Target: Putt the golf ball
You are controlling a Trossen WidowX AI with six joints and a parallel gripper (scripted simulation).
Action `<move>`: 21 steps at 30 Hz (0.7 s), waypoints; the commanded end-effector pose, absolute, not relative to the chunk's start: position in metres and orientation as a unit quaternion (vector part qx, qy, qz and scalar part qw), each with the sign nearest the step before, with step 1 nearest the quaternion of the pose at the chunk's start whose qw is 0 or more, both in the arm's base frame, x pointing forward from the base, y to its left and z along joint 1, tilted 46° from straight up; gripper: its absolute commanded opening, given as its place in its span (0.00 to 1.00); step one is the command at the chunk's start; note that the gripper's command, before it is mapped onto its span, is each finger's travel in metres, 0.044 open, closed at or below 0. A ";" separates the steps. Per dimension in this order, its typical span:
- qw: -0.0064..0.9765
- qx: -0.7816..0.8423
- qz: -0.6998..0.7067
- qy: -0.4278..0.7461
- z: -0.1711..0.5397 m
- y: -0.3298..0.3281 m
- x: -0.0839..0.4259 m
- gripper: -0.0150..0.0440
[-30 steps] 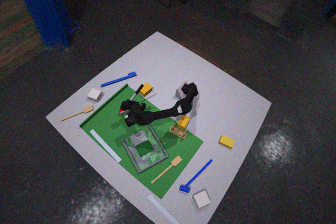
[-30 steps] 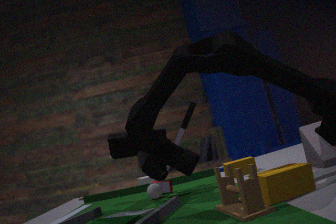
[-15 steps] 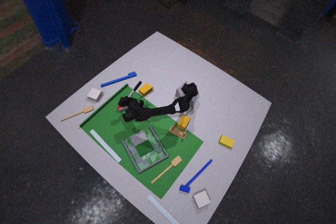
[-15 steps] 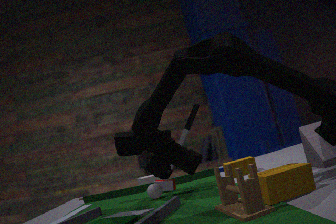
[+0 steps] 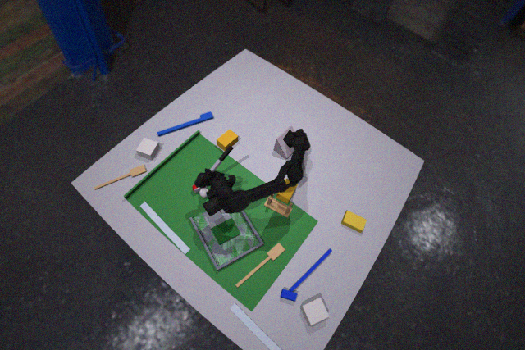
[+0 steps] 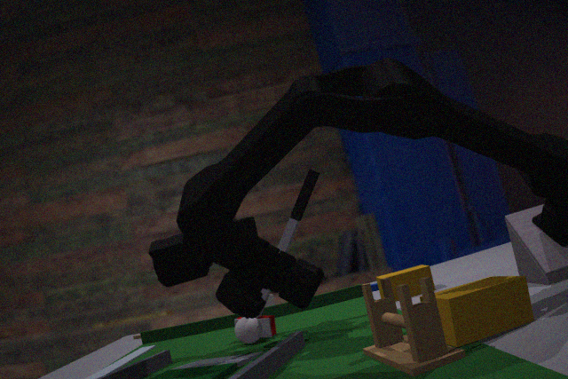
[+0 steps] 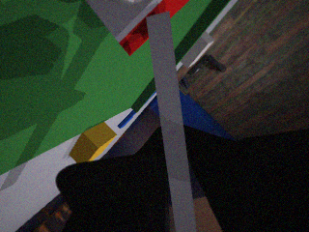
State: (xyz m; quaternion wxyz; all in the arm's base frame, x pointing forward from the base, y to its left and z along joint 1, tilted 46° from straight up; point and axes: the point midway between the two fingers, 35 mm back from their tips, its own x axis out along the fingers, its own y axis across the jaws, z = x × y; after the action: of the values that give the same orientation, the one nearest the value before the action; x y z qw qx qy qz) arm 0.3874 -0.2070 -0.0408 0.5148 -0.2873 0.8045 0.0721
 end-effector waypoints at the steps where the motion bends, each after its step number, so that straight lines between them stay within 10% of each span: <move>1: 0.521 -0.286 0.069 0.802 -0.017 -0.189 0.398 0.25; 21: 0.520 -0.279 0.068 0.804 0.017 -0.228 0.386 0.25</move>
State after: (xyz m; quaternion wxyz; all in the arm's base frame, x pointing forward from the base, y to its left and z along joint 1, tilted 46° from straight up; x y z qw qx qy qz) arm 0.3861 -0.2282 0.0186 0.5210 -0.2802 0.8035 0.0672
